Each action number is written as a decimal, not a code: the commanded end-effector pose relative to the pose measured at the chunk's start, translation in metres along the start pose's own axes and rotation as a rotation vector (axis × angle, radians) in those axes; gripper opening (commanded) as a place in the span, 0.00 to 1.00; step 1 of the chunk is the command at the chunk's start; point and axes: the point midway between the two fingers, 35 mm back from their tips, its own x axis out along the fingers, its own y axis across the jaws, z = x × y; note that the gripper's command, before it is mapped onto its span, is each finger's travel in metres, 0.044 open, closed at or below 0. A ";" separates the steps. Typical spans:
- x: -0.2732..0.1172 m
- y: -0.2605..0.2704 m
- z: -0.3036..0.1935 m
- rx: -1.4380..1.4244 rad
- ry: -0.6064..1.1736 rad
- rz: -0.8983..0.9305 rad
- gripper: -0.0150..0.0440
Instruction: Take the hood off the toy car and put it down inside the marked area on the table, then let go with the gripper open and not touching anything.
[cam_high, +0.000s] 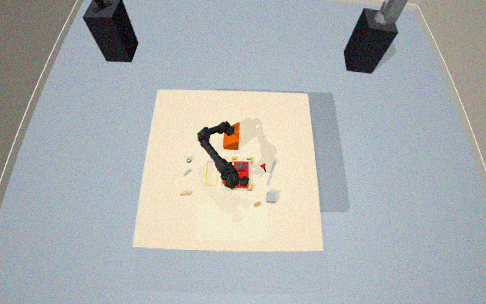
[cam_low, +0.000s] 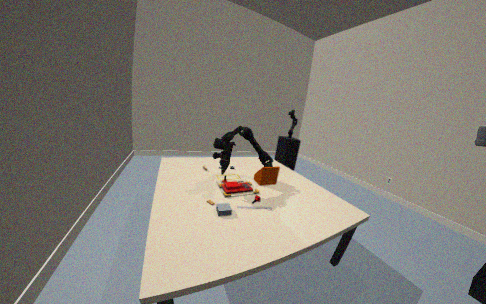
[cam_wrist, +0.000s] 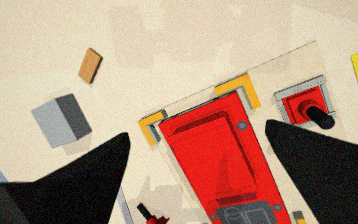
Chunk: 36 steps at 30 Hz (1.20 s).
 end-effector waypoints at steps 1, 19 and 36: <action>0.007 0.003 -0.043 -0.233 0.090 -0.148 1.00; 0.015 0.003 -0.070 -0.395 0.146 -0.249 1.00; 0.030 -0.001 -0.071 -0.395 0.146 -0.249 1.00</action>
